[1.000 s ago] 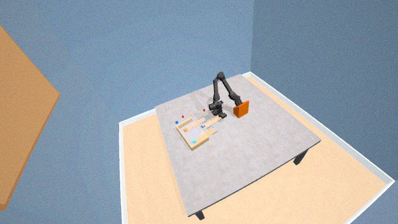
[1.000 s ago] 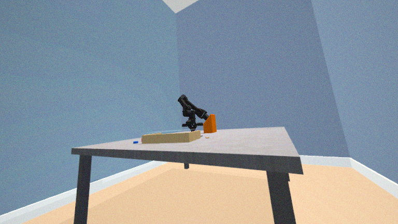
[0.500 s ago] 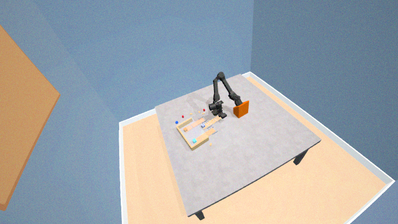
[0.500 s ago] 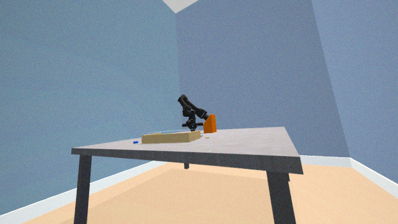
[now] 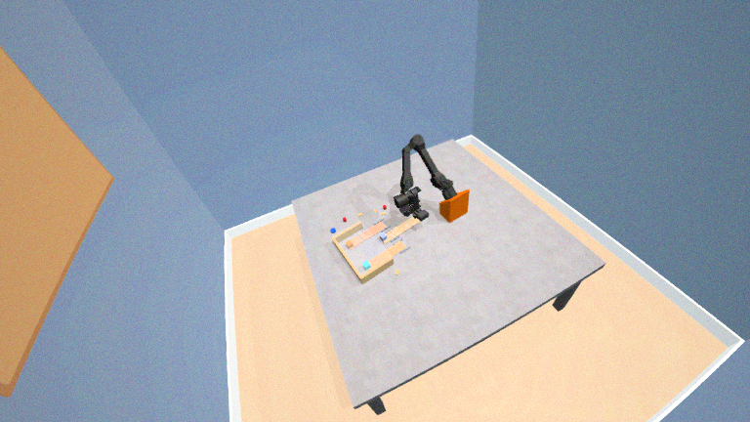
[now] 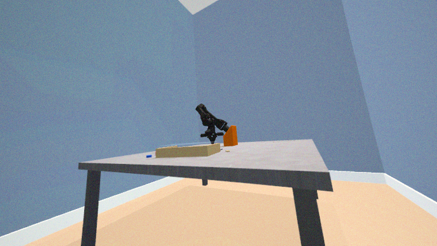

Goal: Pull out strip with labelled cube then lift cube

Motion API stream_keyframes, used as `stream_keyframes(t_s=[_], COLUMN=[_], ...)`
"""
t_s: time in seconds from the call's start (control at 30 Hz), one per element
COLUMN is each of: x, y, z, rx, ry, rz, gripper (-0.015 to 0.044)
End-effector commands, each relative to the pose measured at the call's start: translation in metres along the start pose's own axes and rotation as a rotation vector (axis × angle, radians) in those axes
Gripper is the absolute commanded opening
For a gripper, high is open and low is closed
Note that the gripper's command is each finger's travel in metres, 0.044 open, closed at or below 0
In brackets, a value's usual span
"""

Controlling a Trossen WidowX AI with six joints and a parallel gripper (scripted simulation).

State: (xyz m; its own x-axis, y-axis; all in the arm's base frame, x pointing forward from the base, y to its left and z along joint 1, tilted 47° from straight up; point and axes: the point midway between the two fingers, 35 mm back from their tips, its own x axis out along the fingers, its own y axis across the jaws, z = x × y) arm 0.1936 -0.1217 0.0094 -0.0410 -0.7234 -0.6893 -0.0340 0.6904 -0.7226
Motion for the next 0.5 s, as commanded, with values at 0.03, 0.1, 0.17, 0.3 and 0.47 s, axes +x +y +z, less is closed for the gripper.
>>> stream_keyframes(t_s=[0.03, 0.1, 0.17, 0.3, 0.47], x=[-0.022, -0.022, -0.021, -0.022, -0.024], y=[-0.004, -0.004, -0.003, -0.003, -0.003], z=[0.006, 0.008, 0.019, 0.035, 0.054], rx=[0.014, 0.004, -0.063, -0.107, -0.106], ry=[-0.010, -0.010, -0.011, -0.011, -0.012], rz=[-0.002, -0.002, -0.002, -0.002, -0.002], gripper=[0.0000, 0.0026, 0.0079, 0.0184, 0.0315])
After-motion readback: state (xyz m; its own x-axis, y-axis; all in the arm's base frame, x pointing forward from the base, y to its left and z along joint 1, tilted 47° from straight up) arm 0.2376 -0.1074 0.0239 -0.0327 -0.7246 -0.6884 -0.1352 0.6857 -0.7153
